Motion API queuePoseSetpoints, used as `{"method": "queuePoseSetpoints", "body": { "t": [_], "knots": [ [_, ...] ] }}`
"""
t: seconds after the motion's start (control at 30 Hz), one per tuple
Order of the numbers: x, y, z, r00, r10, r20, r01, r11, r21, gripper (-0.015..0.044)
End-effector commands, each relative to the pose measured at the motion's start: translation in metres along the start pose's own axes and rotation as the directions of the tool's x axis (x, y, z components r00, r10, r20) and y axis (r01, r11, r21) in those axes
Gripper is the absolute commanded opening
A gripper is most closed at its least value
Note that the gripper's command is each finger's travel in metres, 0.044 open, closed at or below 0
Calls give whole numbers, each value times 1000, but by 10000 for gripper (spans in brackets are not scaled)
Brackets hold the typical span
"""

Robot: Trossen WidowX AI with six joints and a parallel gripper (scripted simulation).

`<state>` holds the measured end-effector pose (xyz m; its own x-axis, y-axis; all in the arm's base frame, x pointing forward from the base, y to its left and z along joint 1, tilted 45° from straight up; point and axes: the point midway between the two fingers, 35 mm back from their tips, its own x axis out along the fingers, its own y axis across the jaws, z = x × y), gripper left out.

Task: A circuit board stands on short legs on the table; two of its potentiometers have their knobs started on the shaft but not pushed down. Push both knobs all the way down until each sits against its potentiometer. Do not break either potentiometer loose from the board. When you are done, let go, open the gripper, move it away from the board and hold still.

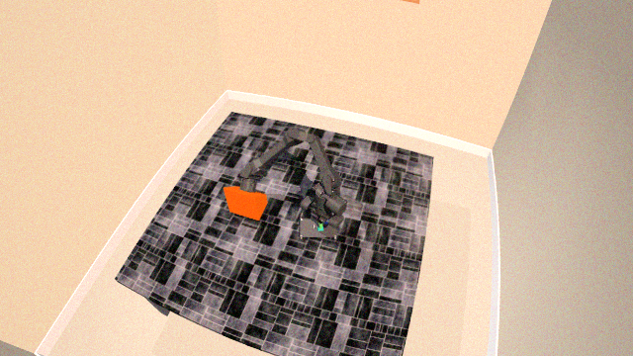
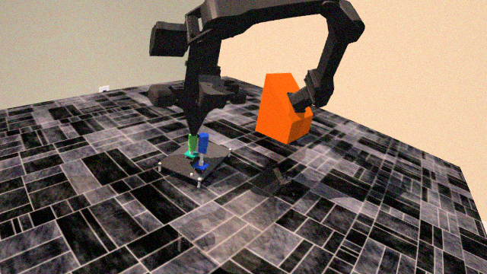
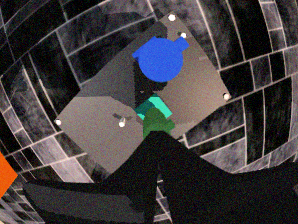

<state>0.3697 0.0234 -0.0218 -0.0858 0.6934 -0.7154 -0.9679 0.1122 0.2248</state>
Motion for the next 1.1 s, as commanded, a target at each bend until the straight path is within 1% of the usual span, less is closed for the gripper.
{"method": "queuePoseSetpoints", "body": {
  "t": [0.0,1.07],
  "knots": [
    [1,0,1,1000,1,3,-1,1000,0,0],
    [6,0,1,1000,1,3,-1,1000,0,0]
  ]
}}
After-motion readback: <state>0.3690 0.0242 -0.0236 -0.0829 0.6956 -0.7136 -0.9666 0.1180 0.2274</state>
